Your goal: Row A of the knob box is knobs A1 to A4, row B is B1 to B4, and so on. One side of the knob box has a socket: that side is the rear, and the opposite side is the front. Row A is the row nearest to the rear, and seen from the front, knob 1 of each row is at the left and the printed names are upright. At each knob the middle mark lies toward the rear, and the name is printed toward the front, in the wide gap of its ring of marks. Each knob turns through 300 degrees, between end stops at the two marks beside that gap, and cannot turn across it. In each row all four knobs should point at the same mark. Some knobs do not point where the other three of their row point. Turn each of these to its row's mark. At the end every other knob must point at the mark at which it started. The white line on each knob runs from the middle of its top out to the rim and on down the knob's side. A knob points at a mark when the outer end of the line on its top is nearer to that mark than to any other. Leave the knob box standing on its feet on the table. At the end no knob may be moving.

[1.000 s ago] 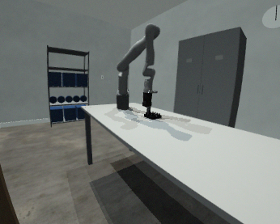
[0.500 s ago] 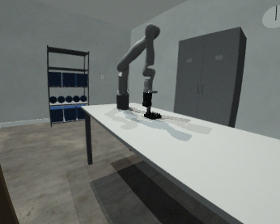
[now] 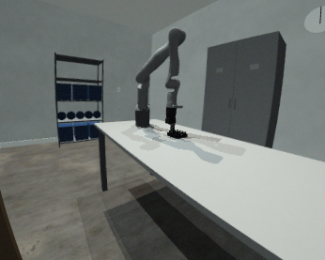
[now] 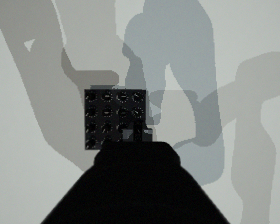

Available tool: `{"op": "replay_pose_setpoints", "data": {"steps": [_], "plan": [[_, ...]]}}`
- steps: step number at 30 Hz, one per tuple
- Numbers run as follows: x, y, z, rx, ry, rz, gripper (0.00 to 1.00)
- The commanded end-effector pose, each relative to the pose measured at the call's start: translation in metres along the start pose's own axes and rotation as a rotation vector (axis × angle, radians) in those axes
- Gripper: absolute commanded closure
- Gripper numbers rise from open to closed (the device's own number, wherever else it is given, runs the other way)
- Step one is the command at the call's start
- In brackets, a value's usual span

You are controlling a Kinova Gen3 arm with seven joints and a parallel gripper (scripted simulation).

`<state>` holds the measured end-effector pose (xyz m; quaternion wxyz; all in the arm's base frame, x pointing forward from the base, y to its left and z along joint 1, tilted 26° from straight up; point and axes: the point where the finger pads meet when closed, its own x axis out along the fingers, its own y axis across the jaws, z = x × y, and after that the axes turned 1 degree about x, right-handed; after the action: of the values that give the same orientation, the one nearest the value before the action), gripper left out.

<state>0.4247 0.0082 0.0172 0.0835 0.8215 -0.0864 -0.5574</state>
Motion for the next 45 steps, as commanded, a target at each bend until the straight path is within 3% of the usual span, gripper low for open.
{"op": "replay_pose_setpoints", "data": {"steps": [1, 18, 33, 45], "plan": [[-0.0004, -0.0002, -0.0003, -0.012, 0.001, 0.0, 0.7], [-0.0004, -0.0002, -0.0003, -0.198, 0.001, 0.0, 0.7], [-0.0004, -0.0002, -0.0003, -0.467, 0.001, 0.0, 0.7], [-0.0004, -0.0002, -0.0003, -0.777, 0.001, 0.0, 0.7]]}}
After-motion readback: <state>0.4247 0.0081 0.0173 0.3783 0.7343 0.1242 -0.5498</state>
